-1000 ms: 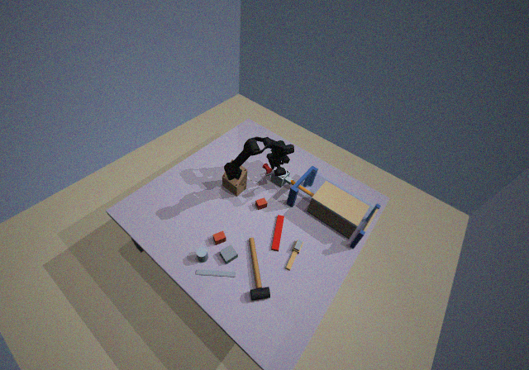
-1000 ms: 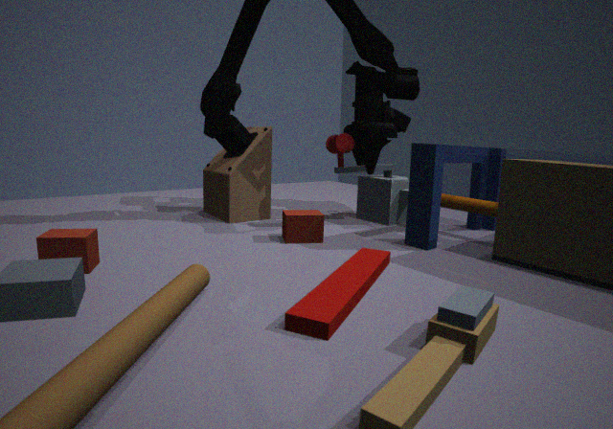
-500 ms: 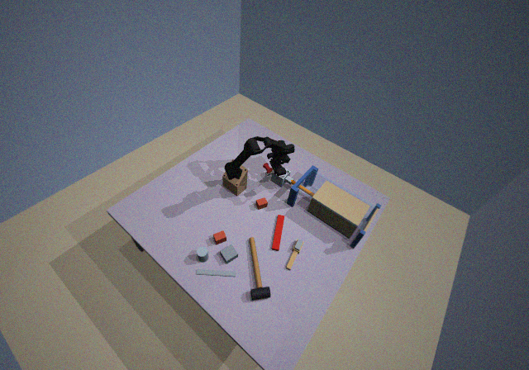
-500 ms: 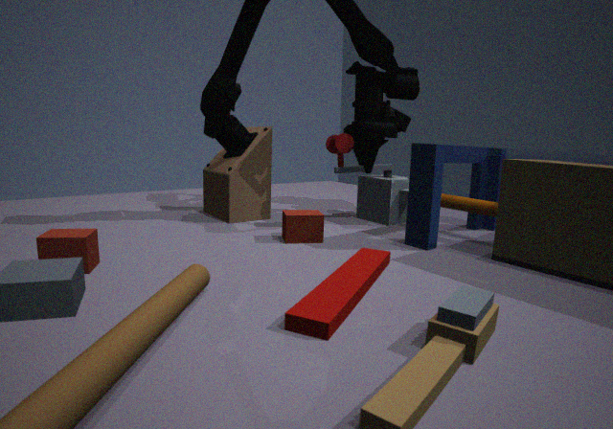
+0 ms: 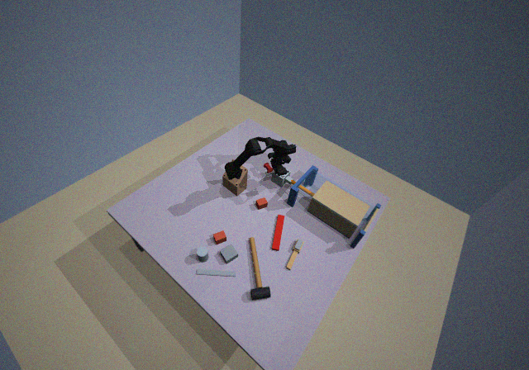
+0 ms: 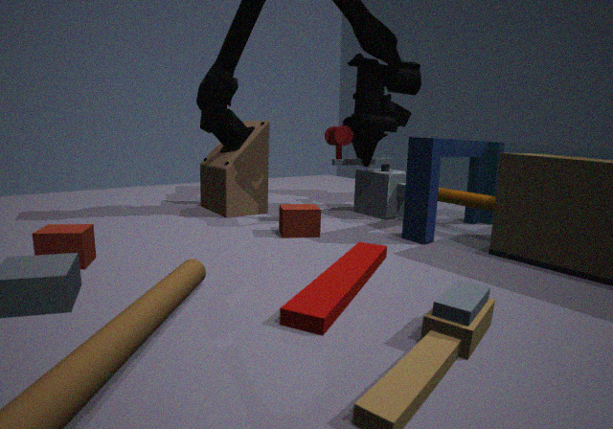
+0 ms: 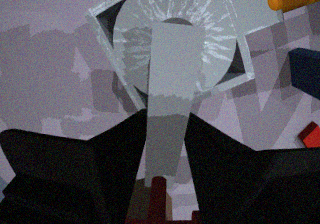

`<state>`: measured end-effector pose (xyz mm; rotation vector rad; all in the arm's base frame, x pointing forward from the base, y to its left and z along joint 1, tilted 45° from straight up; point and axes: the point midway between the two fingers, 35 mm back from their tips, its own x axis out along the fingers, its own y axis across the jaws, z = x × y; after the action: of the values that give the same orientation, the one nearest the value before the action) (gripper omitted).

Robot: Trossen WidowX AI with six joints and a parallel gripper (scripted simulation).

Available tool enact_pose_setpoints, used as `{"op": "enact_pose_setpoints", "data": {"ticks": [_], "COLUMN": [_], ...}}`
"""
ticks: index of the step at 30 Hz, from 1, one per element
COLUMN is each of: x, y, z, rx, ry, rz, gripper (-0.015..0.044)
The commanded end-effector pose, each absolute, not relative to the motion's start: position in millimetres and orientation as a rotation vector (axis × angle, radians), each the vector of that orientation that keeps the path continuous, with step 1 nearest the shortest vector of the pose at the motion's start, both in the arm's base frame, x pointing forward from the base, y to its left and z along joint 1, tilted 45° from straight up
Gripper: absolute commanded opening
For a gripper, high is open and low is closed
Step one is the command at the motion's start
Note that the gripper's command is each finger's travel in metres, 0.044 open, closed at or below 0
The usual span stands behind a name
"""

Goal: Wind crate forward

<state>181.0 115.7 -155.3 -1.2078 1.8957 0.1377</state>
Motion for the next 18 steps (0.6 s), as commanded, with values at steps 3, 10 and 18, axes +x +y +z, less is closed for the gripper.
{"op": "enact_pose_setpoints", "data": {"ticks": [3,10,18], "x": [184.8,184.0,181.8], "y": [117.8,116.3,117.4], "z": [-155.0,-156.4,-157.7], "rx": [-1.188,-1.194,-1.15], "ry": [1.951,1.938,1.929], "rz": [0.125,0.127,0.071], "gripper": [0.0,0.0,0.0]}}
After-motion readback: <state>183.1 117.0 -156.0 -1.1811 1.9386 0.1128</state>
